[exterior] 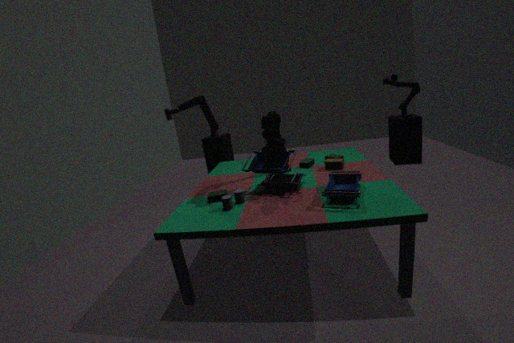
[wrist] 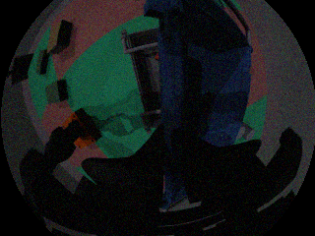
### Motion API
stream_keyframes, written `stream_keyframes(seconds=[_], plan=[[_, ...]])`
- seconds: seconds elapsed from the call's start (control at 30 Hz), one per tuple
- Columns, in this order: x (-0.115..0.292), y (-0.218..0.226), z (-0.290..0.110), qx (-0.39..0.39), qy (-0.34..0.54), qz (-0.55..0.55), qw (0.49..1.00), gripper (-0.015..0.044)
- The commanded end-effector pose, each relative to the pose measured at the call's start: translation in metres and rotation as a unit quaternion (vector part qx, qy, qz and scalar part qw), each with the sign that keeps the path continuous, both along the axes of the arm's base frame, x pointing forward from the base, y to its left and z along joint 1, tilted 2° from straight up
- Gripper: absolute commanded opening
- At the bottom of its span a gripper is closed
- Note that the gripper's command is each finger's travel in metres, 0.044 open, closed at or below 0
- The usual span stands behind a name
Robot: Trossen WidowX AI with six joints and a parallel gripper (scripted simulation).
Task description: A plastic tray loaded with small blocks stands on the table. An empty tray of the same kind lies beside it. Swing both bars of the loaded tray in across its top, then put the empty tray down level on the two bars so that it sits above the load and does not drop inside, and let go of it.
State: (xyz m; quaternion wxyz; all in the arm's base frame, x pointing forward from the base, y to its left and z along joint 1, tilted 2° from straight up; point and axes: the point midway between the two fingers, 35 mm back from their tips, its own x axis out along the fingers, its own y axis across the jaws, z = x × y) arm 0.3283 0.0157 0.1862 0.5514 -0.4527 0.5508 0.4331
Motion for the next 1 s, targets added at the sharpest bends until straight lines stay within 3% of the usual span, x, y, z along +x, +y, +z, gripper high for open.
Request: stream_keyframes(seconds=[0.0, 0.33, 0.97], plan=[[0.002, 0.013, 0.003, -0.003, -0.008, 0.019, 1.000, 0.0000], [-0.003, 0.049, 0.002, -0.004, -0.006, 0.074, 0.997, 0.0000], [-0.003, 0.050, 0.002, -0.004, -0.006, 0.075, 0.997, 0.0000]])
